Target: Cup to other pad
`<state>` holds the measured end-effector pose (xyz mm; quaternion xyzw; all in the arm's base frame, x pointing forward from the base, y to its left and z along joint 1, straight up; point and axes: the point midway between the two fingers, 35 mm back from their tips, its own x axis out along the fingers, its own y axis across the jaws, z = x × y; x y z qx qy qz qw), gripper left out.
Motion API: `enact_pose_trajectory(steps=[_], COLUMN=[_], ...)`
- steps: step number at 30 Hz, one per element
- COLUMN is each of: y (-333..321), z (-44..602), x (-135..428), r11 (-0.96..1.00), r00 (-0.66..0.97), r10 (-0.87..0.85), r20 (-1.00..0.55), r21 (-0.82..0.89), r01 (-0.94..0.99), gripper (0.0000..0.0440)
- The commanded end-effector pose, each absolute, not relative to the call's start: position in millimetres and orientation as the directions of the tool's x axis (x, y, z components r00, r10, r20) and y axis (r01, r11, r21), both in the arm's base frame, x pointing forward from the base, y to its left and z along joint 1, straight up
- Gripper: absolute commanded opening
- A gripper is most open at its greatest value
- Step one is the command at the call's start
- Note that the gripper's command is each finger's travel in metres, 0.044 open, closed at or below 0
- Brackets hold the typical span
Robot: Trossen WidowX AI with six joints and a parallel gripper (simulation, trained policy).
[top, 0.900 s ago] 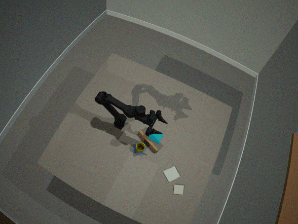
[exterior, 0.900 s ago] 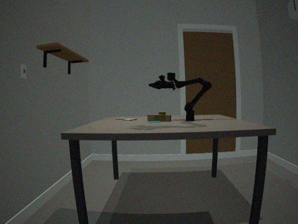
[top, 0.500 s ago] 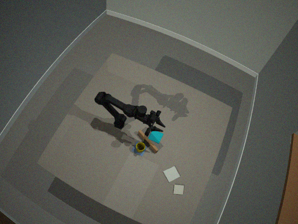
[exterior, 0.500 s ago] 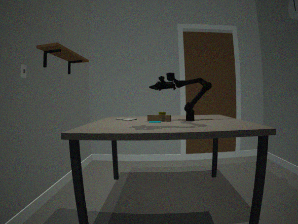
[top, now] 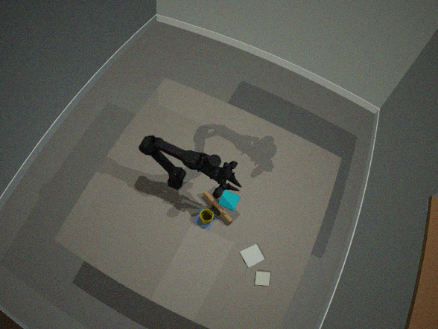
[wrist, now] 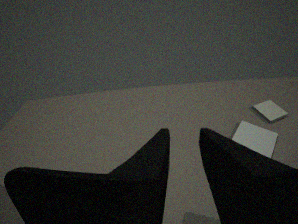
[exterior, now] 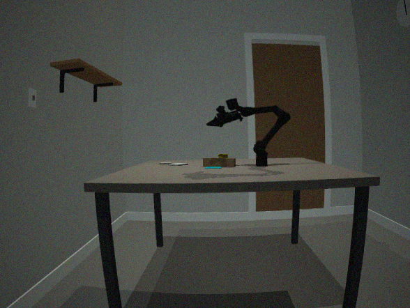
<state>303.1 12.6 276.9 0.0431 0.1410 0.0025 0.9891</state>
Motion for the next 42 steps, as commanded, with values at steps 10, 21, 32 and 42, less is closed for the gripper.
enact_pose_trajectory(steps=[10,21,32,42], y=[22.9,25.1,22.4,16.8], z=[257.5,242.5,230.0,221.7], x=[296.1,285.4,271.6,258.0], r11=[0.992,0.993,0.996,0.999], r00=[0.879,0.778,0.654,0.527], r10=[0.047,0.046,0.028,0.006], r20=[-0.474,-0.626,-0.756,-0.85], r21=[0.123,0.111,0.074,0.033], r01=[0.014,0.031,0.044,0.041], gripper=[0.0094,0.0097,0.0121,0.0132])
